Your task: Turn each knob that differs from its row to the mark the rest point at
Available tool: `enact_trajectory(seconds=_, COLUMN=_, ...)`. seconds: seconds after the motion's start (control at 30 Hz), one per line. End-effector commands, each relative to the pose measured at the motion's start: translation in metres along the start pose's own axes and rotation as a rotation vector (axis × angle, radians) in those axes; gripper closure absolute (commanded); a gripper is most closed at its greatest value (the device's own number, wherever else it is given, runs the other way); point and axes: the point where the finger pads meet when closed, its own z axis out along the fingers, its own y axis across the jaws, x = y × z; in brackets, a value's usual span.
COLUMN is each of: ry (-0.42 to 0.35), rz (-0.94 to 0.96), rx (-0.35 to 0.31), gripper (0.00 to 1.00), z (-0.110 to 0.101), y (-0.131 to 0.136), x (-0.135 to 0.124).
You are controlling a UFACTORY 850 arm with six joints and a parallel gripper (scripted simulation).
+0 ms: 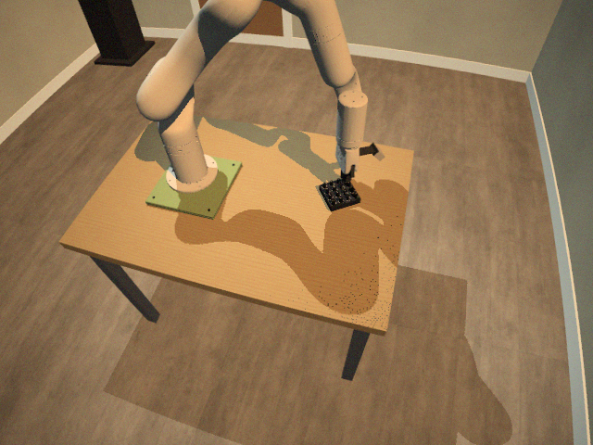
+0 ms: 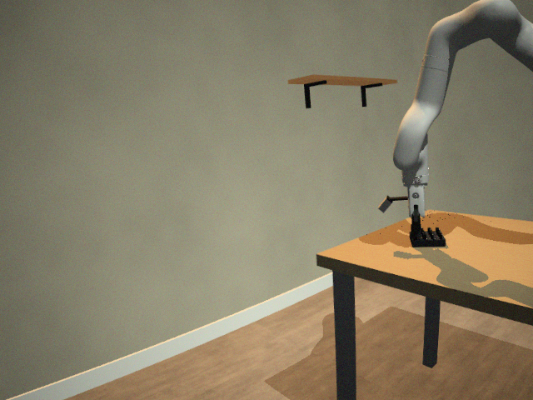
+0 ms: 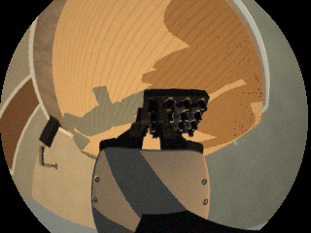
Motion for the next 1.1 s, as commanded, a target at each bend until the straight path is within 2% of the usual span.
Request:
enact_trajectory(seconds=0.0, ry=0.001, rz=0.038, rx=-0.004, gripper=0.92, z=-0.0008, y=0.0003, x=0.0009)
enact_trajectory(seconds=0.57, ry=0.001, rz=0.340, rx=-0.004, gripper=0.92, z=-0.0008, y=0.0003, x=0.0009)
enact_trajectory(seconds=1.07, ry=0.002, rz=0.732, rx=-0.003, gripper=0.92, z=-0.0008, y=0.0003, x=0.0009)
